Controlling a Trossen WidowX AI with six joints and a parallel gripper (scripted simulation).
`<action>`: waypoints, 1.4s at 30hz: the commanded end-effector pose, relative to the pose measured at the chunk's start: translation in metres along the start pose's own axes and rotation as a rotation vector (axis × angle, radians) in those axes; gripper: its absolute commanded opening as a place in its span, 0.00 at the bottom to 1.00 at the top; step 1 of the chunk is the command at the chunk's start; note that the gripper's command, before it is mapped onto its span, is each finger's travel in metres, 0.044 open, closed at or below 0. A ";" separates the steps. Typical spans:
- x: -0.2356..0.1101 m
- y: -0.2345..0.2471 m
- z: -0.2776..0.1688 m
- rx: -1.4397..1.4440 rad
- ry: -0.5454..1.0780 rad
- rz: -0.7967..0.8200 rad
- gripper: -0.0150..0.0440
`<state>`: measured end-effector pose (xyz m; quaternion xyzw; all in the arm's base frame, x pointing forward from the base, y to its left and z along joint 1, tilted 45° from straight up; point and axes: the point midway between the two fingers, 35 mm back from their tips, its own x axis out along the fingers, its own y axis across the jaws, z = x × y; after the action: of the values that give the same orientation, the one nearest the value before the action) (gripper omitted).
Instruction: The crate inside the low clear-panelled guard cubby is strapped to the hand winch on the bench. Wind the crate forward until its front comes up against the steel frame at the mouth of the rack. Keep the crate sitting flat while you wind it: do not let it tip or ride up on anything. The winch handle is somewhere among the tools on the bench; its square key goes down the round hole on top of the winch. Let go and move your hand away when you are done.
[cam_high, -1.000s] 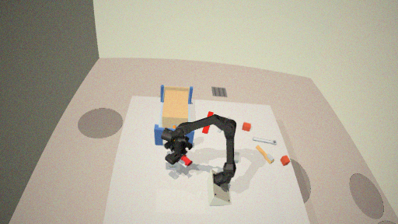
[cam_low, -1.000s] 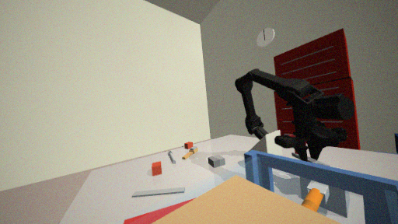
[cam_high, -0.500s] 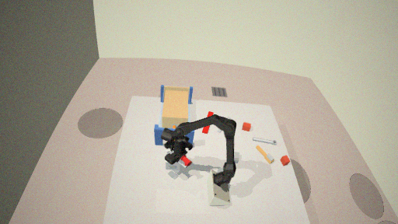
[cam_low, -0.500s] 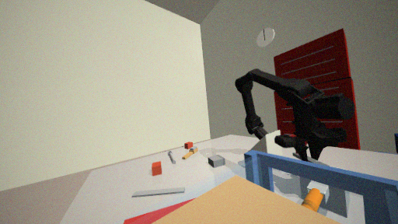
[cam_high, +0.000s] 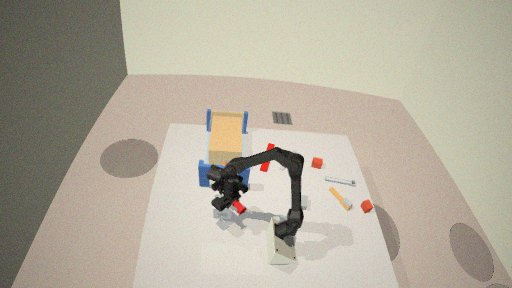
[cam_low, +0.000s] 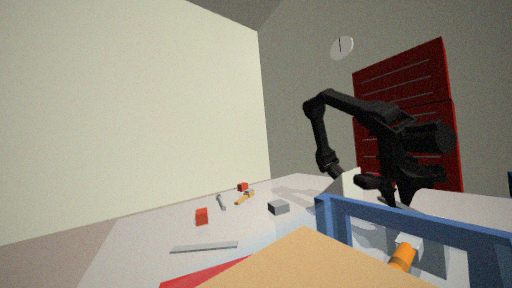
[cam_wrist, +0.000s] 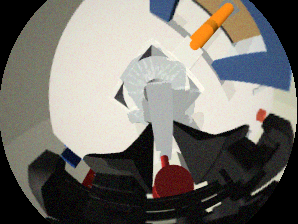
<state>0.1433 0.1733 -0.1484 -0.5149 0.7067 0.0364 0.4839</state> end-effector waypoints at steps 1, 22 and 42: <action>0.004 0.002 0.000 0.016 0.004 0.006 0.25; 0.004 0.001 0.000 0.016 0.004 0.006 0.25; 0.004 0.002 0.000 0.040 0.003 0.008 0.25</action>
<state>0.1421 0.1742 -0.1491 -0.5031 0.7070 0.0218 0.4965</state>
